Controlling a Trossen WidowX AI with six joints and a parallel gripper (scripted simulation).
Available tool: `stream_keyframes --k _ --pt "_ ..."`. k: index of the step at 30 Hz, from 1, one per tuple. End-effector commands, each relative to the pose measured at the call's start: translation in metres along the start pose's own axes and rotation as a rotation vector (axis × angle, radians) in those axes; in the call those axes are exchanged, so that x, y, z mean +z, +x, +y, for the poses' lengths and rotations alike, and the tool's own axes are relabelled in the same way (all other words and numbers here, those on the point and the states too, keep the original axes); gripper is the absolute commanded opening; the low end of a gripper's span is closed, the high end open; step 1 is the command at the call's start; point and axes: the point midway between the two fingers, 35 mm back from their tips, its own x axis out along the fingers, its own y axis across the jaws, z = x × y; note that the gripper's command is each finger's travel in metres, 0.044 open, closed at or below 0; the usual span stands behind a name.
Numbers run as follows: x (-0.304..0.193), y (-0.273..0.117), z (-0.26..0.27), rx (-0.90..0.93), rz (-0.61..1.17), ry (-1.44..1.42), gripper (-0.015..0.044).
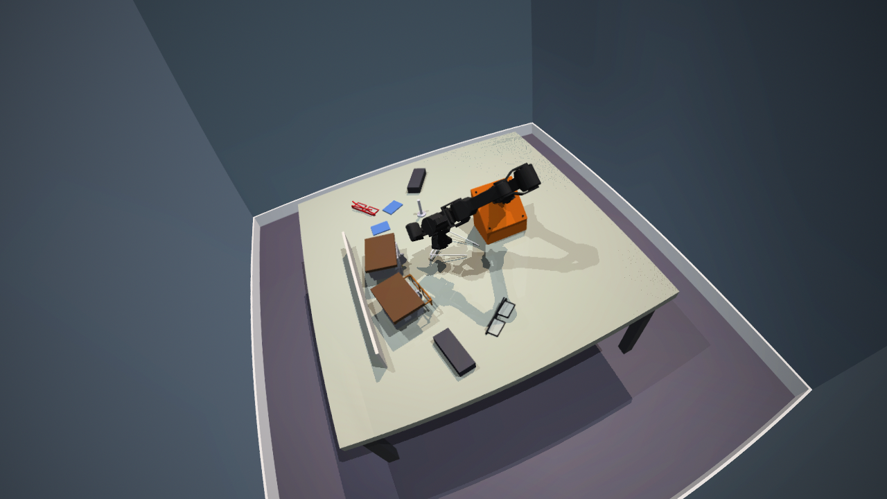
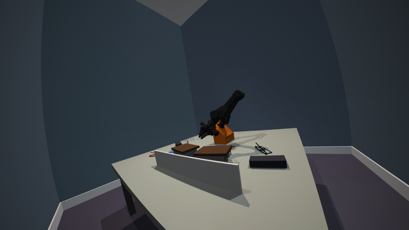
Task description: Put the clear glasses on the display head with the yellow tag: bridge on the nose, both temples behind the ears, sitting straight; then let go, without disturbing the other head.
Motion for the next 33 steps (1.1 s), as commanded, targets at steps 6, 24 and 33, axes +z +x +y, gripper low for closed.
stream_keyframes --k 6,24,33 --pt "-0.023 0.006 0.104 0.684 -0.236 0.729 0.0200" --pt "-0.022 -0.006 0.118 0.856 -0.312 1.010 0.0120" --pt "-0.018 0.000 0.121 0.856 -0.312 1.010 0.0120"
